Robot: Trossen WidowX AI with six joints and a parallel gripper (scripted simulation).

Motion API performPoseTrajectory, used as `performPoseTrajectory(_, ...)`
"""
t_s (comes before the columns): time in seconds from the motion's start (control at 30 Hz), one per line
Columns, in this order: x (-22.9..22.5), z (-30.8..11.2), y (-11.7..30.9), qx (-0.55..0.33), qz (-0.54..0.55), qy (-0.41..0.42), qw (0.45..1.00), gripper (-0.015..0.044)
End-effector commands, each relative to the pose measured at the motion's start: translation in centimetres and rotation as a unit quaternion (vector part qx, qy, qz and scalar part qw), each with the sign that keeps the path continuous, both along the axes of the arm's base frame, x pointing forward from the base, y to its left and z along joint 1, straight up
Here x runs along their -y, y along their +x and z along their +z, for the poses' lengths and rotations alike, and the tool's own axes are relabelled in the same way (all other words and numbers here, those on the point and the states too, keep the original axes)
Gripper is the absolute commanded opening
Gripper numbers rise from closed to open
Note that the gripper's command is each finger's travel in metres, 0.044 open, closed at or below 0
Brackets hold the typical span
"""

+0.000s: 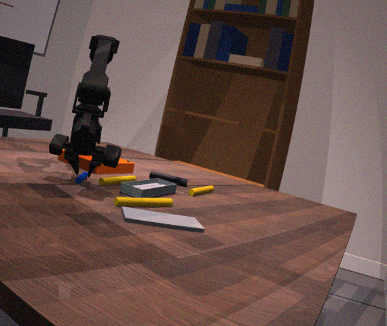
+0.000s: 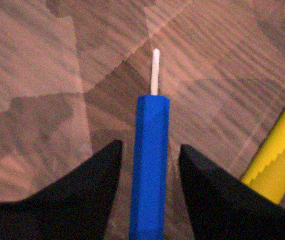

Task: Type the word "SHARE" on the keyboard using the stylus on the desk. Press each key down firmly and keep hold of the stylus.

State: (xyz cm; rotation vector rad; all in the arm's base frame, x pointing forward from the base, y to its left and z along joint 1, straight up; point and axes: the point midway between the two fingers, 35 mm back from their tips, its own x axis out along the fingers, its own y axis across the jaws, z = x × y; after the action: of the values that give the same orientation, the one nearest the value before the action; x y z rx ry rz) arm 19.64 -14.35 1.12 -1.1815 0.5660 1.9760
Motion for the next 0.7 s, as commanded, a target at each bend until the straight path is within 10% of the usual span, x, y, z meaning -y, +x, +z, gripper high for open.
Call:
performPoseTrajectory(0.0,-0.08,-0.45,-0.06,-0.001,0.001,0.004,1.000,0.0150)
performPoseTrajectory(0.67,-0.04,-0.34,-0.05,-0.002,0.000,0.001,1.000,0.0000)
